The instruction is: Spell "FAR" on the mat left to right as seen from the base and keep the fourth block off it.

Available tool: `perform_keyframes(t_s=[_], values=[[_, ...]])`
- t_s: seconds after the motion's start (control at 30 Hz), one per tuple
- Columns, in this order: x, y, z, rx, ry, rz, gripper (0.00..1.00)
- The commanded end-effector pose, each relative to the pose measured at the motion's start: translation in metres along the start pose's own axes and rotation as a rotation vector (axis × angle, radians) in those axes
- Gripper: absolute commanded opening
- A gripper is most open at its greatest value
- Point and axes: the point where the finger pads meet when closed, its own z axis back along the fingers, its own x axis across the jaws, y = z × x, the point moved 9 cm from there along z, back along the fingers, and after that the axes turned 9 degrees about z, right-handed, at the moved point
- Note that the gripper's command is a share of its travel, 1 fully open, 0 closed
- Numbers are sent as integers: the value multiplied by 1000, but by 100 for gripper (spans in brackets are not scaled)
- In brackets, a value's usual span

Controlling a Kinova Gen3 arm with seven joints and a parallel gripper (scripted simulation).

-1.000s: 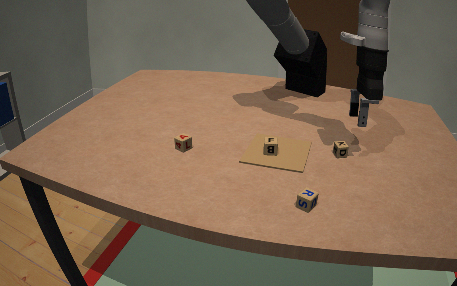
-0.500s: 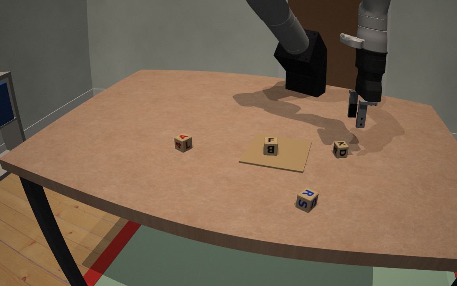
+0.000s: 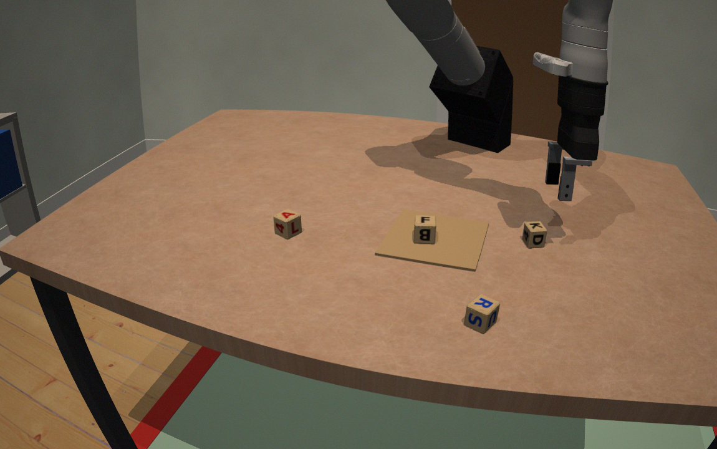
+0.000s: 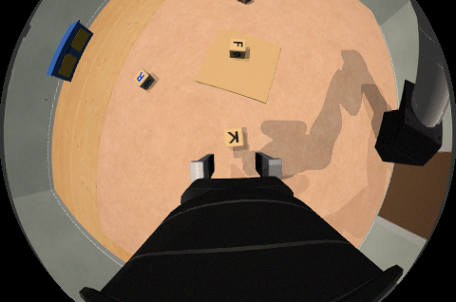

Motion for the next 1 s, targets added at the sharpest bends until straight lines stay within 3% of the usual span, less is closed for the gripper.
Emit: perform_keyframes(t_s=[0.0, 0.97], values=[[0, 0, 0, -1, 1, 0, 100], [-6, 2, 1, -3, 0, 2, 100]])
